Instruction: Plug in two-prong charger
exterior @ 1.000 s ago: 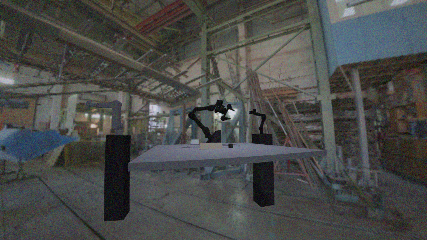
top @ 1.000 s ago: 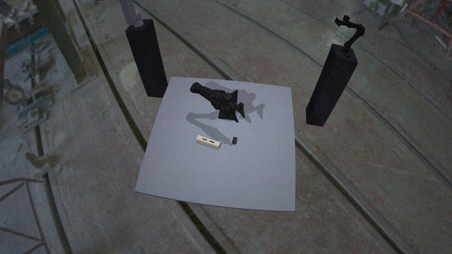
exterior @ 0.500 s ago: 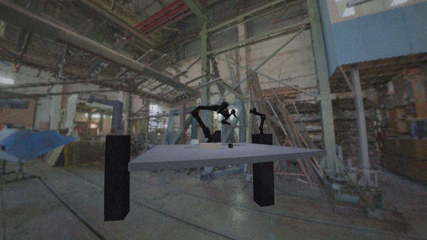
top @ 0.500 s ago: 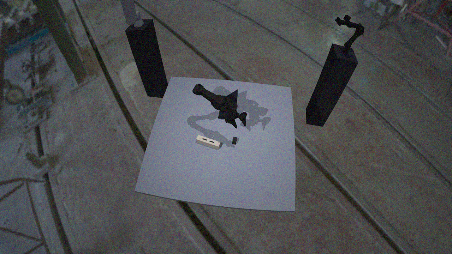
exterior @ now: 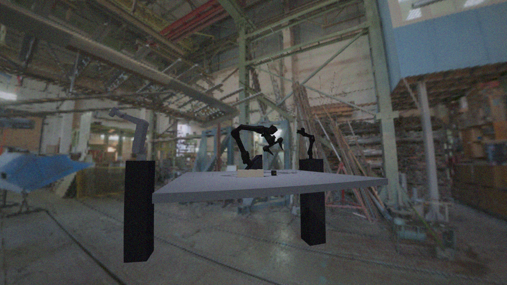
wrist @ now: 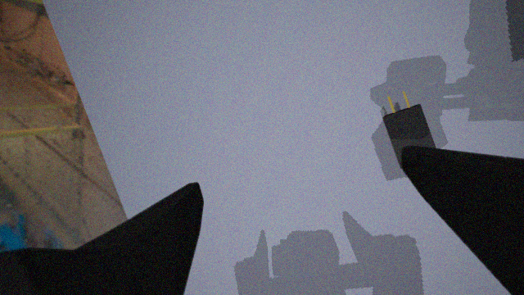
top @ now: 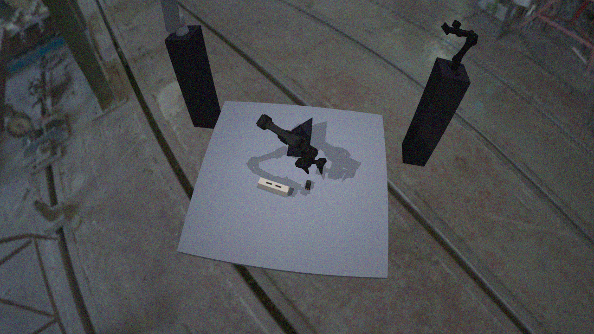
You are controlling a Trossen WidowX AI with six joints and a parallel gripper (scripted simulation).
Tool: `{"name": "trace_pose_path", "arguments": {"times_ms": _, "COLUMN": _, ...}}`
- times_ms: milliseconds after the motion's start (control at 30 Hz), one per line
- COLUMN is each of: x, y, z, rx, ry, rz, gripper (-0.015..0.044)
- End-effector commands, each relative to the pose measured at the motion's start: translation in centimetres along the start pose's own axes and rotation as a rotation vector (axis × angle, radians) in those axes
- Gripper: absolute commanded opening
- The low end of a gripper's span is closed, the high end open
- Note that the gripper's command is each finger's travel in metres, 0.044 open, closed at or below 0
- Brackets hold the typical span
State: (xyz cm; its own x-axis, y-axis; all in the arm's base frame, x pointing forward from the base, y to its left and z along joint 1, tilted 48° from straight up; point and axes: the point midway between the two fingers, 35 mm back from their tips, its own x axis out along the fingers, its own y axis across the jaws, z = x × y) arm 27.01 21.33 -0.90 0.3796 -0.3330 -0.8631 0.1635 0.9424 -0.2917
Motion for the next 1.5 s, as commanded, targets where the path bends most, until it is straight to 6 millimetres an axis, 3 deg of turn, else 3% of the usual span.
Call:
{"name": "trace_pose_path", "arguments": {"times_ms": 0, "x": 1.3, "y": -0.9, "z": 0.0, "rx": -0.028, "ry": 0.035, "rz": -0.07, "gripper": 0.044}}
{"name": "trace_pose_path", "arguments": {"times_ms": 967, "x": 8.4, "y": -7.6, "z": -1.9, "rx": -0.223, "ry": 0.349, "rz": -0.484, "gripper": 0.044}}
{"name": "trace_pose_path", "arguments": {"times_ms": 1467, "x": 9.8, "y": -8.4, "z": -2.4, "rx": -0.228, "ry": 0.357, "rz": -0.493, "gripper": 0.044}}
